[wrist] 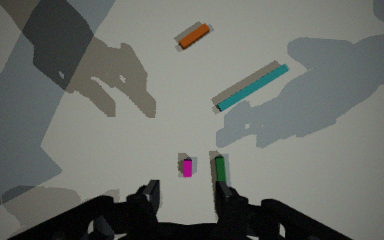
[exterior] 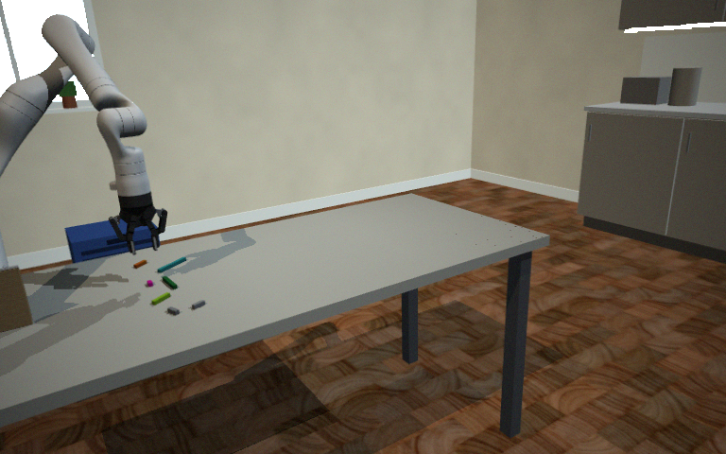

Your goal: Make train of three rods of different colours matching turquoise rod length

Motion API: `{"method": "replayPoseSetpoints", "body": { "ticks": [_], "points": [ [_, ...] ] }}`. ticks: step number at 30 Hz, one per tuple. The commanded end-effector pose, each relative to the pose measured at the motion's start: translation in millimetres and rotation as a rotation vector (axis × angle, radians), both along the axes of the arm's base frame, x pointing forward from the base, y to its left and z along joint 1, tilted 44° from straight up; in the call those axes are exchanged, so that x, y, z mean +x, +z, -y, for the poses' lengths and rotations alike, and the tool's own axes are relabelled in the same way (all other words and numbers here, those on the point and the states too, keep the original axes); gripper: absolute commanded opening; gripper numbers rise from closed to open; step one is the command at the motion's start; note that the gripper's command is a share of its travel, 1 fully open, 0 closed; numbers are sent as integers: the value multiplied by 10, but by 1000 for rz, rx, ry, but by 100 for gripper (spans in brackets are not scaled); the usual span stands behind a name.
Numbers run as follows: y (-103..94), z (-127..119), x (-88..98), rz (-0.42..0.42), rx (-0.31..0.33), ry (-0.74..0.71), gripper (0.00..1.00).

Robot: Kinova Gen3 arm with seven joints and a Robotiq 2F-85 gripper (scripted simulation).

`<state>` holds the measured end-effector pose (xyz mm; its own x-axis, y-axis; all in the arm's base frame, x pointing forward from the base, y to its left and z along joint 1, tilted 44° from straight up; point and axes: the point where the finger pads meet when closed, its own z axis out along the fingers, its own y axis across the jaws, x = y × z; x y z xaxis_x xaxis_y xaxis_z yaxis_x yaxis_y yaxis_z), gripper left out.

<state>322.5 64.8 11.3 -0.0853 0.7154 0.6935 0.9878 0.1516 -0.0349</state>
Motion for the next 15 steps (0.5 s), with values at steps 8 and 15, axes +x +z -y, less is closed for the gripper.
{"method": "replayPoseSetpoints", "body": {
  "ticks": [8,15],
  "points": [
    [2,6,5,1,-1,-1,100],
    [-68,75,57,22,4,16,100]
  ]
}}
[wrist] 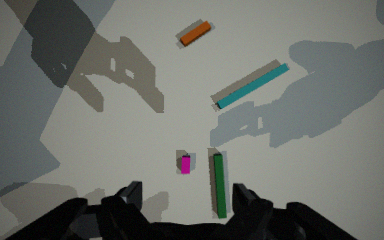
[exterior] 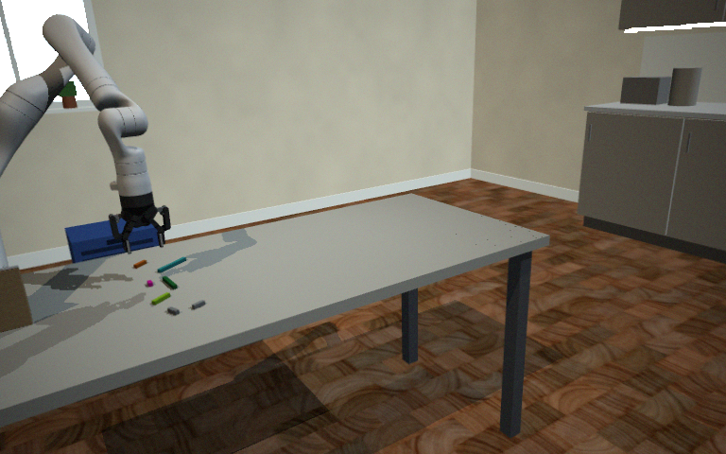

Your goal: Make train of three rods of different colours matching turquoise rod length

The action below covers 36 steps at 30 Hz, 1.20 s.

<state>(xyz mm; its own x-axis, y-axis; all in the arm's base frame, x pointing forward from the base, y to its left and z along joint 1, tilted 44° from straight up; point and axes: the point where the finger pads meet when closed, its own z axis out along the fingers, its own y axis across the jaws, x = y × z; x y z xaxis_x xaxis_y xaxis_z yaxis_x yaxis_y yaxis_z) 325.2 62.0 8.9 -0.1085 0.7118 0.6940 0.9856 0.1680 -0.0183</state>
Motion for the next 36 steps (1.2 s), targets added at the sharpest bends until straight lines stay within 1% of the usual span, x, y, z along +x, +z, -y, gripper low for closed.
{"method": "replayPoseSetpoints", "body": {
  "ticks": [1,5,9,11,14,18,22,26,32,33,36],
  "points": [
    [-75,77,51,14,4,7,100],
    [-261,255,157,63,14,48,100],
    [-544,509,259,125,24,105,100],
    [-544,509,259,125,24,105,100],
    [-796,719,303,169,31,151,100],
    [-1124,971,304,218,39,209,100],
    [-1373,1145,268,248,45,251,100],
    [-1498,1227,239,261,48,273,100],
    [-1521,1242,233,263,49,276,100],
    [-1521,1242,233,263,49,276,24],
    [-1521,1242,233,263,49,276,24]
  ]
}}
